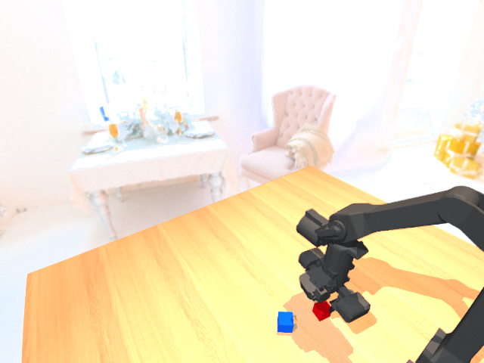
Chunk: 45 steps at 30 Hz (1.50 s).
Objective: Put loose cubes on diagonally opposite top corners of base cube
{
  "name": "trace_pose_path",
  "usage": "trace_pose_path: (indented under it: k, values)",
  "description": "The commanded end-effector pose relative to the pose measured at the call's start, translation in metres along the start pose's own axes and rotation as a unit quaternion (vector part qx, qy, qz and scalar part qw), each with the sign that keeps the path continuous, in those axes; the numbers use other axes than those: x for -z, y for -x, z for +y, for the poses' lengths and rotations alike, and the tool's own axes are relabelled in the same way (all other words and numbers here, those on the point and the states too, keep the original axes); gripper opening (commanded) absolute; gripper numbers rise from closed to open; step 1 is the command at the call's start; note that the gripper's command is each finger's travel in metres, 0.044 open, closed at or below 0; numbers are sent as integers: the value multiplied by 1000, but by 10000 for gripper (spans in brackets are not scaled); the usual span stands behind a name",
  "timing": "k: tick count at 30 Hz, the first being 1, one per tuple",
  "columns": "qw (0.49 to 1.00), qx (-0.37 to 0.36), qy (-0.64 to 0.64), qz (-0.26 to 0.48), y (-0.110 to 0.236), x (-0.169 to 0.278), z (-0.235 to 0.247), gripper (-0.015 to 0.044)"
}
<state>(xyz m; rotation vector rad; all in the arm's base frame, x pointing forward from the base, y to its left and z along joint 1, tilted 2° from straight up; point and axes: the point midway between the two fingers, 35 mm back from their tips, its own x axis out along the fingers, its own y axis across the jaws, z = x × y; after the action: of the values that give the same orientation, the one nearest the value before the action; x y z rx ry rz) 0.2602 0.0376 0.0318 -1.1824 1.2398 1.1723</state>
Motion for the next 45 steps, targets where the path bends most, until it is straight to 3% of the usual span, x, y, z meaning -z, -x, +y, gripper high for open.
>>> trace_pose_path:
  k: [1,17,23,45]
  values:
    - [1000,-3,2,-1,-8,0,1,265]
    - [1000,-3,2,-1,-31,0,2,265]
    - [1000,-3,2,-1,-31,0,2,107]
    - [1000,-3,2,-1,22,-1,-5,105]
